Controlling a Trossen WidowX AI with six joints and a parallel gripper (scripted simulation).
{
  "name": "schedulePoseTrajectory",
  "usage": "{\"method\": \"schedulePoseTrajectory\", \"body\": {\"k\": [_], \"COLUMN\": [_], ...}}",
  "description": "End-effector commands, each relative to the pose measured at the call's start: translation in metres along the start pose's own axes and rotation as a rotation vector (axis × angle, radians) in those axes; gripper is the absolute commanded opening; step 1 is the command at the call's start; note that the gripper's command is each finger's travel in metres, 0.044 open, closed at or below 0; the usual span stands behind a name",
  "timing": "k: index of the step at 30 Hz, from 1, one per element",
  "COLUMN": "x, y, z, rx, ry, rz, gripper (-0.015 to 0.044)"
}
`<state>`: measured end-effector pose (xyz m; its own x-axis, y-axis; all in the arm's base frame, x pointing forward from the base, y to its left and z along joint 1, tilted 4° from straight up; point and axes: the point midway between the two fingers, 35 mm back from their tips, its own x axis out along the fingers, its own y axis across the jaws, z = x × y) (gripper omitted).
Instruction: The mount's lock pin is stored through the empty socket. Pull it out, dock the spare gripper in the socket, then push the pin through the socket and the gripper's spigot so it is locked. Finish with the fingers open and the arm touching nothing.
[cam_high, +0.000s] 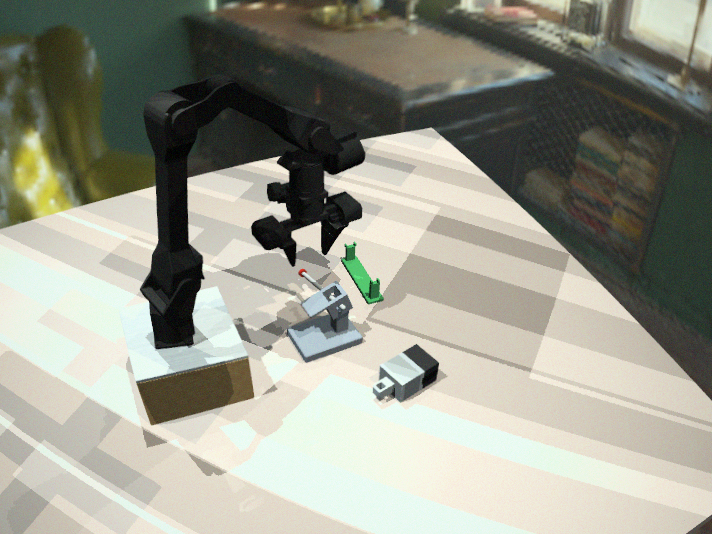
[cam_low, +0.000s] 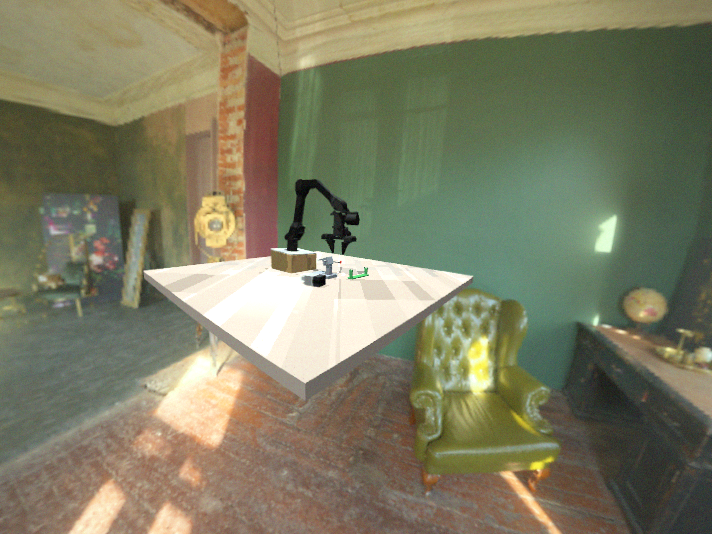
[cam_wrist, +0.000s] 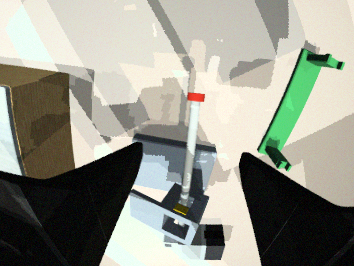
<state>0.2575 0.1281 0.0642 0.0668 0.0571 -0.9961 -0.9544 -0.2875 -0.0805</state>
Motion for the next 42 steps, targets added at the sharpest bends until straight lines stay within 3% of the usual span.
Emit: {"method": "schedulePoseTrajectory", "body": {"k": [1,42], "x": [0.012,0.071], "y": [0.002,0.001], "z": [0.001,0.003], "rx": [0.004,0.004], "ry": [-0.006,-0.006], "rz": [-0.002,-0.002], "gripper": [0.03,0.03]}}
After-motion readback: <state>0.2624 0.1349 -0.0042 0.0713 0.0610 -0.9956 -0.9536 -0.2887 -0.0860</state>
